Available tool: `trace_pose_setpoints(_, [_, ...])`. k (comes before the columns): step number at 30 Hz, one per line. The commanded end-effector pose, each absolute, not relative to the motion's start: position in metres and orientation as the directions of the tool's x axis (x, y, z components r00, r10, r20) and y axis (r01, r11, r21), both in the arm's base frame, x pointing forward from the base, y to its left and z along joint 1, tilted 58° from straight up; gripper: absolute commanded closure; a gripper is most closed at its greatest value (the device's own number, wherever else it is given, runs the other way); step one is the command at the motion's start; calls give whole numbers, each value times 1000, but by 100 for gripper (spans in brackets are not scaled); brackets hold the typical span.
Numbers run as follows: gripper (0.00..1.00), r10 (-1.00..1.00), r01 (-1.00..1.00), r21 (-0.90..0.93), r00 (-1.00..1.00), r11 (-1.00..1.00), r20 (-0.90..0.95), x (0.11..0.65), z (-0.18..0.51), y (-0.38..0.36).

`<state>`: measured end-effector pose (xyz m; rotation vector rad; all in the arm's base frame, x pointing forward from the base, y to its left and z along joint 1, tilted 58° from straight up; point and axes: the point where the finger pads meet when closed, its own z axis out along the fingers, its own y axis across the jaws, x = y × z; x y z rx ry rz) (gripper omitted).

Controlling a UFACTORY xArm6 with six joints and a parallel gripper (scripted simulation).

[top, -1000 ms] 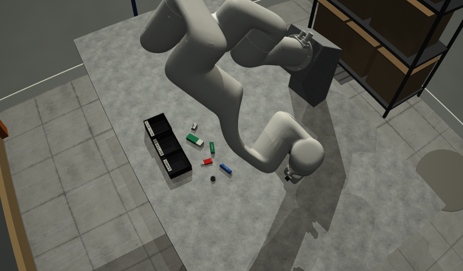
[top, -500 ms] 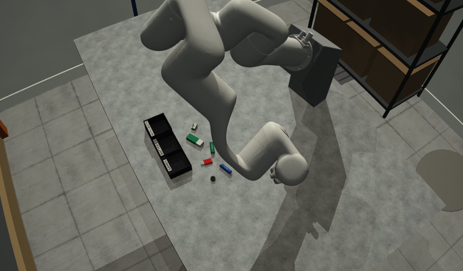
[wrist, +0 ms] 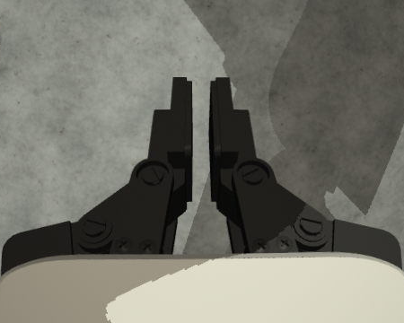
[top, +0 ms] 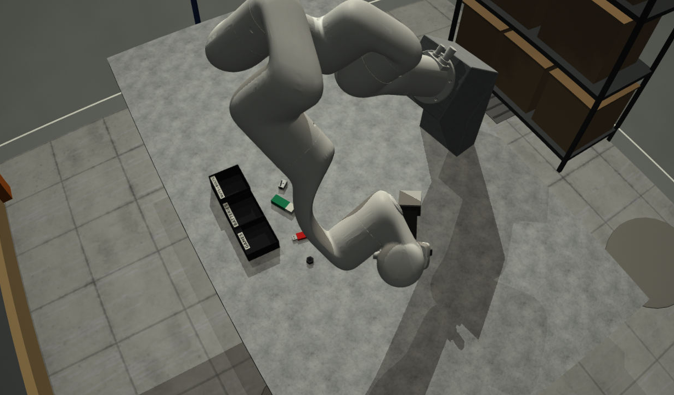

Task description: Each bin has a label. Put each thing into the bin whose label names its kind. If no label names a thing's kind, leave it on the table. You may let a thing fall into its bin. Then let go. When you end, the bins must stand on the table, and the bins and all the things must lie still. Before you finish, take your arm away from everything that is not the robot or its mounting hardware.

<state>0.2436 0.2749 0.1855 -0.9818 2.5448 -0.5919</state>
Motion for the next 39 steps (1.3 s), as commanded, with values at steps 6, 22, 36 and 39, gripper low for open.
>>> trace_pose_setpoints(6, [93,-467,-337,-428,-849,839,-247,262,189,260])
trace_pose_setpoints(22, [93,-39,64,-300,-945,952,-324,287,194,234])
trace_pose_setpoints(36, [93,336,416,-186,-875,890,-348,310,199,206])
trace_pose_setpoints(39, [93,413,488,-162,-842,858,-348,315,201,200])
